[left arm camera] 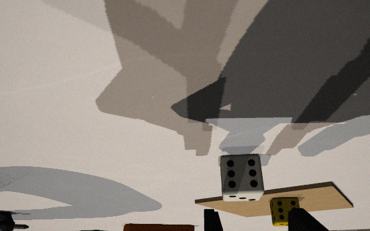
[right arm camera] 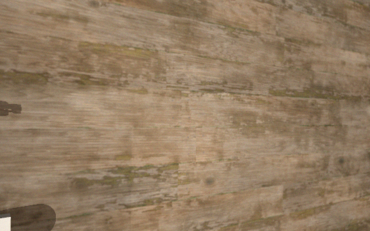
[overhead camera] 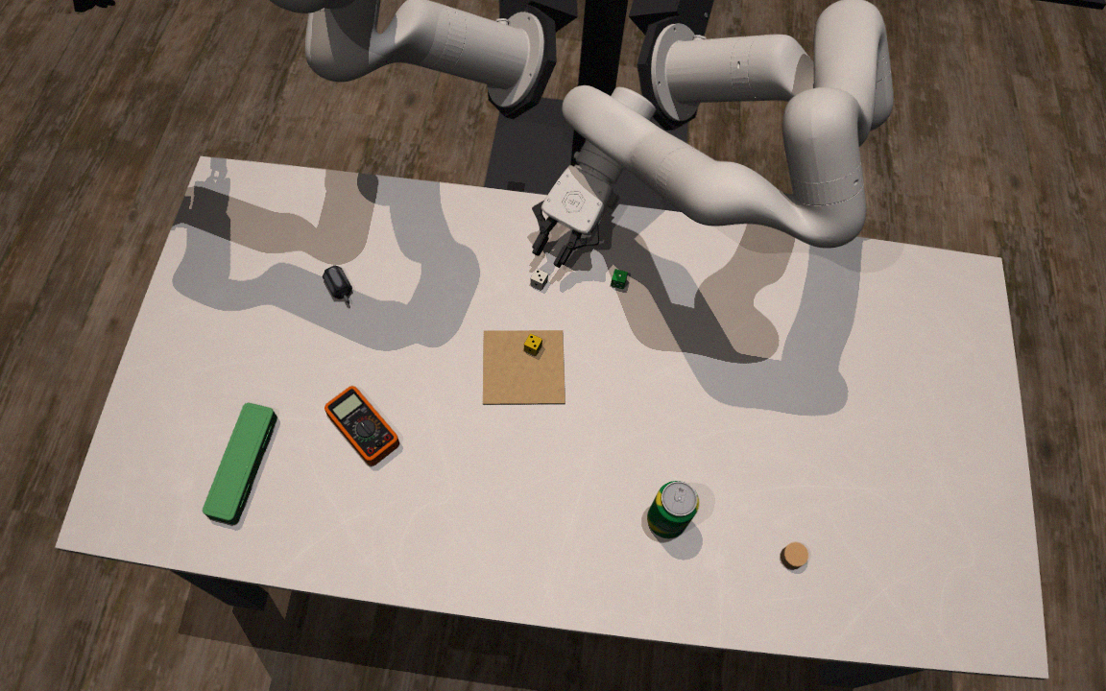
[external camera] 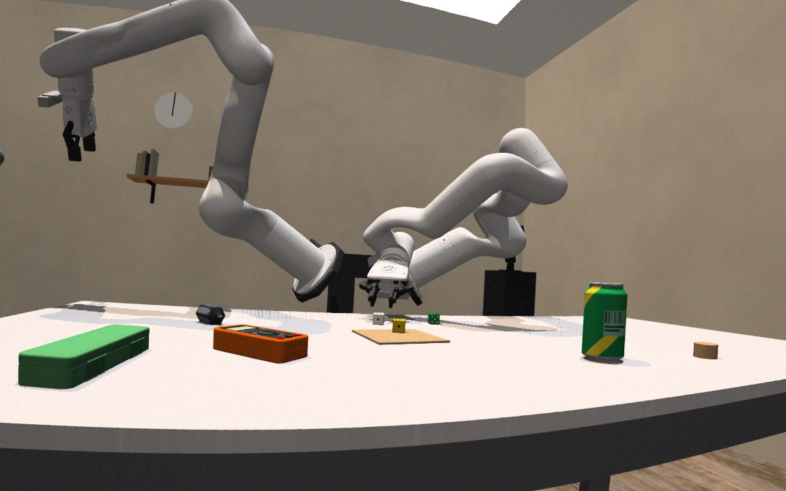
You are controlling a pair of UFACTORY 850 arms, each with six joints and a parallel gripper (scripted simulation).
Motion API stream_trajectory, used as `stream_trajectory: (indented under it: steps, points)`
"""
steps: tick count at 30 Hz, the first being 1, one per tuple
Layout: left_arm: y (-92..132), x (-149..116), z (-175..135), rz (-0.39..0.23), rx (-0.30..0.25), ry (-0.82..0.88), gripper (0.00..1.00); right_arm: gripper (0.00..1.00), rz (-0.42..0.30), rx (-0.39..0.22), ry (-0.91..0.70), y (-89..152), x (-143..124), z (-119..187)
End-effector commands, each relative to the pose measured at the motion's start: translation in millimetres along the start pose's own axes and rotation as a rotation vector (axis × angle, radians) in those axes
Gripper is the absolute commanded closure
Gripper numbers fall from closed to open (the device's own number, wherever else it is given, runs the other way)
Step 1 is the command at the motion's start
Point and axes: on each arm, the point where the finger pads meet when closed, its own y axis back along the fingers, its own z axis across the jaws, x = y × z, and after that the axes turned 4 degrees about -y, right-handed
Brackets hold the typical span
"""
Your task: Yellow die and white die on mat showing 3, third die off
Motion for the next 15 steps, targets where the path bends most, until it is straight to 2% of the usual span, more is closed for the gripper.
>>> stream_trajectory:
  steps: [1, 9, 15]
  points:
    - [4.7, -9.3, 0.6, 0.0, 0.0, 0.0, 0.57, 0.0, 0.002, 0.0, 0.0, 0.9, 0.4, 0.0]
    - [20.4, -38.7, 2.7, 0.0, 0.0, 0.0, 0.57, 0.0, 0.002, 0.0, 0.0, 0.9, 0.4, 0.0]
    - [23.5, -44.4, 3.1, 0.0, 0.0, 0.0, 0.57, 0.0, 0.002, 0.0, 0.0, 0.9, 0.4, 0.0]
